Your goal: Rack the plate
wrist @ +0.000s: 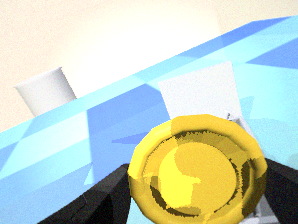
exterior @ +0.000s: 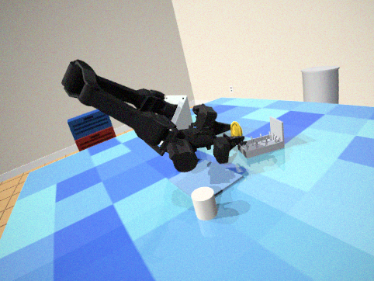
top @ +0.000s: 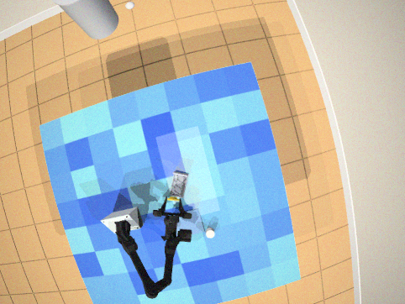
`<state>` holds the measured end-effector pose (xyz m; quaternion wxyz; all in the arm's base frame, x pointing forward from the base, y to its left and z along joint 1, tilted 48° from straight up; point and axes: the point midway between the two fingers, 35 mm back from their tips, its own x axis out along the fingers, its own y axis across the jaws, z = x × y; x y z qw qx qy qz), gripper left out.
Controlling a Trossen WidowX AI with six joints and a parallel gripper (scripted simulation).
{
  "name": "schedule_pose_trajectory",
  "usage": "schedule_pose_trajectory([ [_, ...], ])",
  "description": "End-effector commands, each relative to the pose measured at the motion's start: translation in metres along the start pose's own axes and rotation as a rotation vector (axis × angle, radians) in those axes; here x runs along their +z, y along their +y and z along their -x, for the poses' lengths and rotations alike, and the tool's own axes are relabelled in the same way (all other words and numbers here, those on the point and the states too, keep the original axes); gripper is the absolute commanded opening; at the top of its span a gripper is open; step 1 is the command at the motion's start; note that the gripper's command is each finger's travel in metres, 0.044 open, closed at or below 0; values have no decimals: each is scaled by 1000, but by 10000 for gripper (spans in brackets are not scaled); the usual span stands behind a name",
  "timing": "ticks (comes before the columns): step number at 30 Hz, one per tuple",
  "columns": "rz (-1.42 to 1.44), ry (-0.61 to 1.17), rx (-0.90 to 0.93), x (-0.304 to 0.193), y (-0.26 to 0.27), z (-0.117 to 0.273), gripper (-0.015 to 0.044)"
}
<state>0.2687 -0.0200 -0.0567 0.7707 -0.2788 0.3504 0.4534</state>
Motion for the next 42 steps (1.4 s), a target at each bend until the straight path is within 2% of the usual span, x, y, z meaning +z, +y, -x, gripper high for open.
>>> schedule_pose_trajectory([
  [1,95,-46,-44,0,-2,5,0],
  [7,236,-97,-121,-2,-5,14,0],
  [17,240,-98,-123,-2,-5,13,0],
  [42,238,-97,-115,4,-9,-28,0],
])
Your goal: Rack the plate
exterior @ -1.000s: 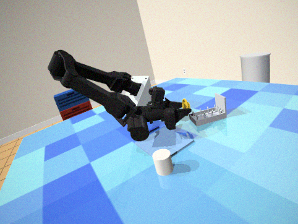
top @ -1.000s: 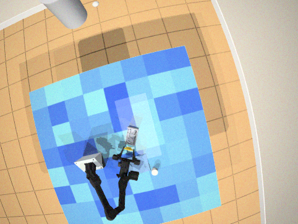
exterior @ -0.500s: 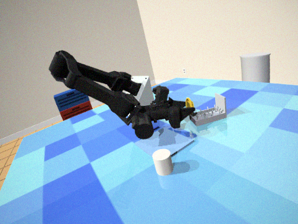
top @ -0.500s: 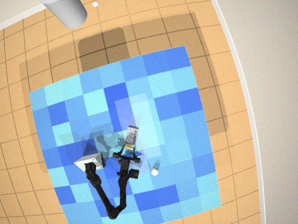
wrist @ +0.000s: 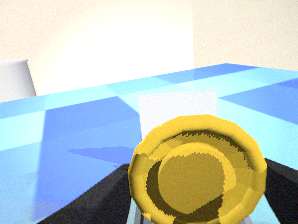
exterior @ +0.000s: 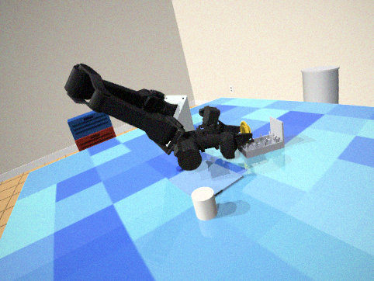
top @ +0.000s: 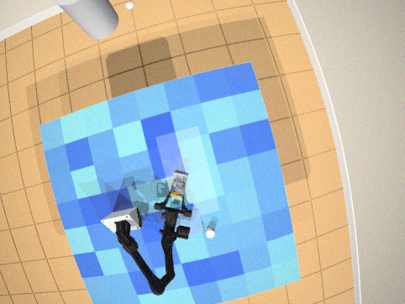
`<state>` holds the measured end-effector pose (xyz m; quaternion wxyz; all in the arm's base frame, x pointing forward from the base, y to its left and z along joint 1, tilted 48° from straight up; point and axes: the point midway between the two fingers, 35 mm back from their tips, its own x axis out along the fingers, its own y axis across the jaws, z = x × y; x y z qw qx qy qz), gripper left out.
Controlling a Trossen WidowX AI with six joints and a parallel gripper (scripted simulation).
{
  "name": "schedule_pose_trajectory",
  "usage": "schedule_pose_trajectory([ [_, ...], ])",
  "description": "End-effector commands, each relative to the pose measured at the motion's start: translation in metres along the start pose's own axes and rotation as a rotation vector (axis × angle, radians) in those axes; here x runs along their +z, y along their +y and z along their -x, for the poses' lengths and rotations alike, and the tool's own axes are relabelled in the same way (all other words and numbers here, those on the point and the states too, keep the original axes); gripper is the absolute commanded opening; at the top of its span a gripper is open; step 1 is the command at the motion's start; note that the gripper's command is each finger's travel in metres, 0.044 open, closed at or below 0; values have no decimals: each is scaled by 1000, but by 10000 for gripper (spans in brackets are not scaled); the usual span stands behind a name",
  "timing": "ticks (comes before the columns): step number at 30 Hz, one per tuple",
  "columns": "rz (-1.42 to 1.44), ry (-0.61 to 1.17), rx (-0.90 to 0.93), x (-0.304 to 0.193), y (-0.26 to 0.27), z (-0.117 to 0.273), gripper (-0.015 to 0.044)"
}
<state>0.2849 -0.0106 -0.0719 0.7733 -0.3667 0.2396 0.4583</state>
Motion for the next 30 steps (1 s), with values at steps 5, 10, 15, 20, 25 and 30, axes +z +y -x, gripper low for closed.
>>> schedule_pose_trajectory([
  [5,-1,-1,4,1,0,-7,0],
  [10,1,-3,6,0,0,-14,0],
  [15,2,-2,4,-19,0,-15,0],
  [20,-6,6,6,-15,1,-14,0],
  [25,-6,6,6,-15,1,-14,0],
  [30,-1,5,6,-16,1,-14,79],
])
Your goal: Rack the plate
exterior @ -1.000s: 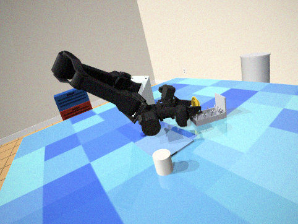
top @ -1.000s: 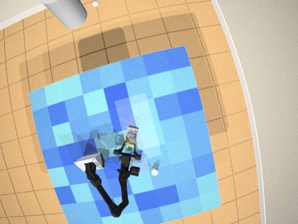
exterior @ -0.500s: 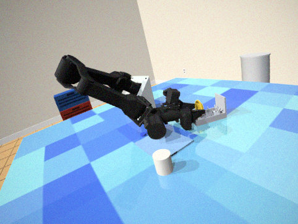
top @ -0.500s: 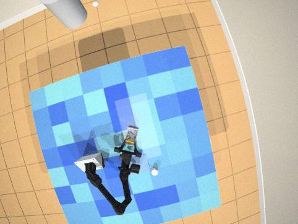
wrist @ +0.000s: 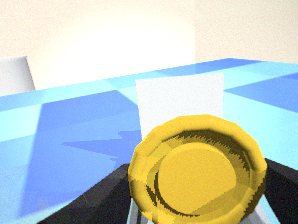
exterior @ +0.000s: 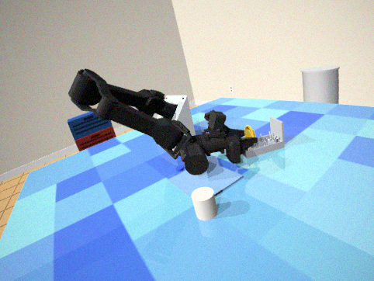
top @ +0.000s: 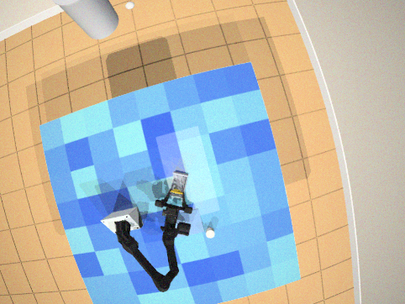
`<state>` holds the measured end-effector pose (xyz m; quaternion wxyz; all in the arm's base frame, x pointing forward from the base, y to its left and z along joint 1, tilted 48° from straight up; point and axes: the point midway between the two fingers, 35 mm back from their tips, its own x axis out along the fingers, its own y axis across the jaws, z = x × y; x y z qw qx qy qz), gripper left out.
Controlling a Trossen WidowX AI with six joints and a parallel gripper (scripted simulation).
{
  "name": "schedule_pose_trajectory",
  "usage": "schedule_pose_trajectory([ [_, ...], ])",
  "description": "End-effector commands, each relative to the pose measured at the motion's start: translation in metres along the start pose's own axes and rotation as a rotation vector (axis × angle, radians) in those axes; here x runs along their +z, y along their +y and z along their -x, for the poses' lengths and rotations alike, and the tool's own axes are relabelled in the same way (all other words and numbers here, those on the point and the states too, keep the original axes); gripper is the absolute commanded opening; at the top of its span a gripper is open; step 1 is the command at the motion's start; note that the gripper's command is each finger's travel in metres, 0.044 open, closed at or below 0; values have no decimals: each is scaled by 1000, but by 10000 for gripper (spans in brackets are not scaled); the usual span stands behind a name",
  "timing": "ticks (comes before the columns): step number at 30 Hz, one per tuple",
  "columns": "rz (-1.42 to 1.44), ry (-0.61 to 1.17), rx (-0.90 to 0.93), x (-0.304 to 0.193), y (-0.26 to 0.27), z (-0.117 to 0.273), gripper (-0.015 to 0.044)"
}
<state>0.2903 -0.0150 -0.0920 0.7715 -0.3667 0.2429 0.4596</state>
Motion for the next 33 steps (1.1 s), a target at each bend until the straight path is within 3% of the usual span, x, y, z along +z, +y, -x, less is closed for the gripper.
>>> schedule_pose_trajectory([
  [1,0,0,0,0,0,0,105],
  [12,0,0,0,0,0,0,394],
  [19,2,3,3,7,-2,0,400],
  [28,10,1,2,111,-7,8,400],
  [33,-10,9,8,118,-9,7,400],
])
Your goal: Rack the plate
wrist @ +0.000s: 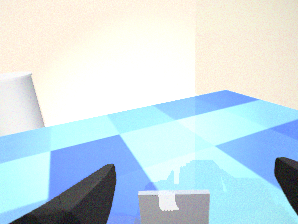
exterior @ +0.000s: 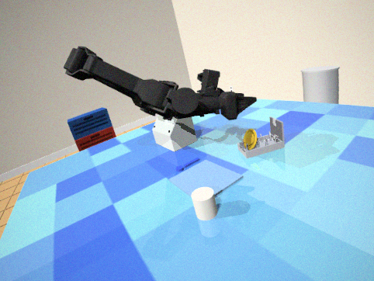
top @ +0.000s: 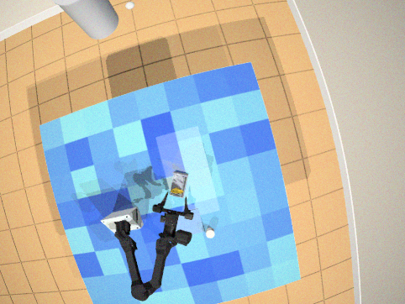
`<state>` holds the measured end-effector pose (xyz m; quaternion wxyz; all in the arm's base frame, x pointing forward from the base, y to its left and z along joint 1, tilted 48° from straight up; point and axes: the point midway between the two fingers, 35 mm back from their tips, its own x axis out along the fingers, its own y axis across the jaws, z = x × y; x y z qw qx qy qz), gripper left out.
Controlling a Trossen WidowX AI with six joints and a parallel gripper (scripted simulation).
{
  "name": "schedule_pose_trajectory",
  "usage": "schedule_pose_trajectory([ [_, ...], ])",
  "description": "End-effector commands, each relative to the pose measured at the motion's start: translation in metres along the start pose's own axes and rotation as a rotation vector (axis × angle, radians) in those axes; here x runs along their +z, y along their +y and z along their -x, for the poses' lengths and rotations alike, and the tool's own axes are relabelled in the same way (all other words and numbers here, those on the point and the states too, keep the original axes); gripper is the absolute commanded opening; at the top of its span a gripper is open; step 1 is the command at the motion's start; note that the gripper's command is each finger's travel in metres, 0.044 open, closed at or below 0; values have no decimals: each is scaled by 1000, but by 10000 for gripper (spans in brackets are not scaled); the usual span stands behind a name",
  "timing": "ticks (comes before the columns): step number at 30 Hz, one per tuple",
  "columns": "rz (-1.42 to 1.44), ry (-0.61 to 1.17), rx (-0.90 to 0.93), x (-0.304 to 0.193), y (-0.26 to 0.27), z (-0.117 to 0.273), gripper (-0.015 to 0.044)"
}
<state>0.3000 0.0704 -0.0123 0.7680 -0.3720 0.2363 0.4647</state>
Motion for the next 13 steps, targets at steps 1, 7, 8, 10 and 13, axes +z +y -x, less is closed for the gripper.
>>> schedule_pose_trajectory([
  [1,-52,30,14,1,1,-1,400],
  [7,-214,138,76,1,9,-6,400],
  [8,-240,158,84,1,10,-6,400],
  [10,-289,198,99,1,13,-7,400],
  [13,-358,261,117,0,17,-7,400],
])
